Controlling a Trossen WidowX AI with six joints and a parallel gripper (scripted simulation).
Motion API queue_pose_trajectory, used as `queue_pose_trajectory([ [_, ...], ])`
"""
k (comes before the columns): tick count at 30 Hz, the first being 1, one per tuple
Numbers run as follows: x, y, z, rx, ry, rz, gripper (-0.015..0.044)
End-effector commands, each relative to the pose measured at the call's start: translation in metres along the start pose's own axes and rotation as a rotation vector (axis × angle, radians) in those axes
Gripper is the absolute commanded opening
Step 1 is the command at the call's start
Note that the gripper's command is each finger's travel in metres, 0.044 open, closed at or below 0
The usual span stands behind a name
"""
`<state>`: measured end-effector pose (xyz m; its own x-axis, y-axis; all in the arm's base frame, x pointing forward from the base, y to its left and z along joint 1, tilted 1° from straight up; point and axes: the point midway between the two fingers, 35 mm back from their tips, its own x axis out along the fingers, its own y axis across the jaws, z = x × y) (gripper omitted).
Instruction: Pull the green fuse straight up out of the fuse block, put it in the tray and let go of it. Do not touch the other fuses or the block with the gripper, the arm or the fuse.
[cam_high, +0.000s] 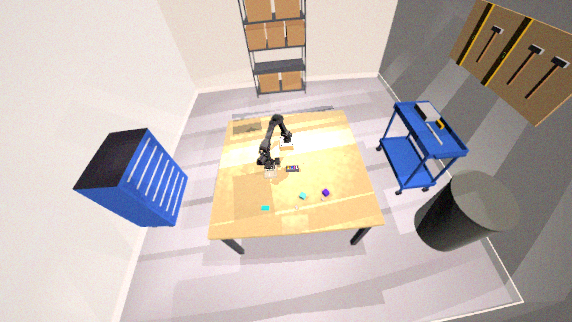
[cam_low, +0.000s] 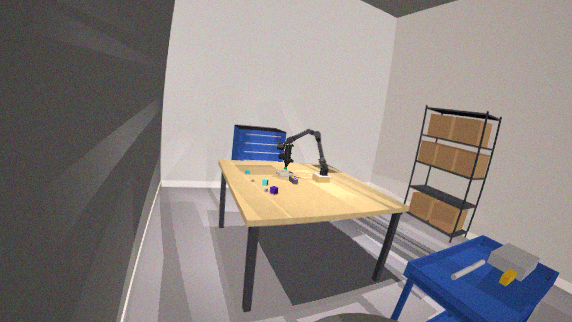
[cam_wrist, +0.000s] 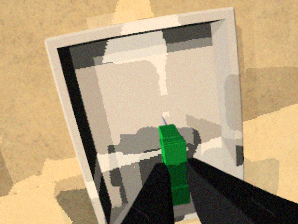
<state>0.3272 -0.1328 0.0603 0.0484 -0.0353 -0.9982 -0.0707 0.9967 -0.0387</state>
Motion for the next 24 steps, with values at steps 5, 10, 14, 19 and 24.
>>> queue_pose_trajectory([
  [5, 0.013, 0.001, -0.001, -0.005, 0.002, 0.005, 0.0],
  [10, 0.011, 0.0, -0.001, 0.0, 0.001, 0.0, 0.0079],
  [14, 0.011, 0.0, -0.001, 0.0, 0.001, 0.0, 0.0184],
  [19, 0.011, 0.0, -0.001, 0.0, 0.001, 0.0, 0.0315],
  [24, -0.026, 0.001, -0.001, -0.005, 0.002, 0.005, 0.033],
])
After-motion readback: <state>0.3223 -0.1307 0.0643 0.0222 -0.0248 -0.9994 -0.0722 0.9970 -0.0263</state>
